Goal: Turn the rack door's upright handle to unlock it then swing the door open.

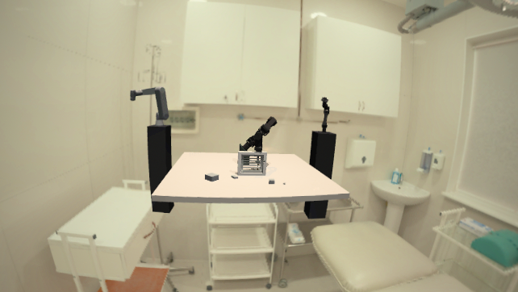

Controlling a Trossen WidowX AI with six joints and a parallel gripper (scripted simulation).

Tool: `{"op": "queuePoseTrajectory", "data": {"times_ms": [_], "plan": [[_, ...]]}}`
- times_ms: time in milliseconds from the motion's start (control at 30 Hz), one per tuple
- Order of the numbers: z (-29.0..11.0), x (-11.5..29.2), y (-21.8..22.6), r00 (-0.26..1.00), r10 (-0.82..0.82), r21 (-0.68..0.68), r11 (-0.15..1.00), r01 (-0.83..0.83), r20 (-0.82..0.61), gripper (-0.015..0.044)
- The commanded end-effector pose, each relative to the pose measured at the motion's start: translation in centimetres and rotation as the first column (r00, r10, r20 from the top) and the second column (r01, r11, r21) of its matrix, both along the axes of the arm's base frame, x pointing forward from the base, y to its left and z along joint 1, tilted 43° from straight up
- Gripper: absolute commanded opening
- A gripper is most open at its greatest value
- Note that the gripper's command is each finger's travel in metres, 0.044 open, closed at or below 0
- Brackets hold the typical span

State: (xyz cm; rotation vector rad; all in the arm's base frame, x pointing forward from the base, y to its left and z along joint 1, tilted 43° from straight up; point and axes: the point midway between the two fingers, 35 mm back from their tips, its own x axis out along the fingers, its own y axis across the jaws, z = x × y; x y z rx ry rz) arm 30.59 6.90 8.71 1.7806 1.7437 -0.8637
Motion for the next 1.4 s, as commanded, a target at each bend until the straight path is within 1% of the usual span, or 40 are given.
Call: {"op": "queuePoseTrajectory", "data": {"times_ms": [0,100,567,1000,1367], "plan": [[-0.1,0.0,0.0,1.000,-0.001,-0.003,1.000,0.001,-0.002,0.0022],[-0.1,-0.1,-0.1,1.000,0.020,-0.002,1.000,-0.020,0.018,0.0022],[-0.5,-1.2,-0.6,0.956,0.217,-0.019,0.976,-0.218,0.200,0.0022],[-1.2,-2.8,-1.4,0.864,0.369,-0.060,0.926,-0.372,0.341,0.0022],[-2.1,-4.4,-2.4,0.769,0.469,-0.105,0.874,-0.474,0.434,0.0022]]}}
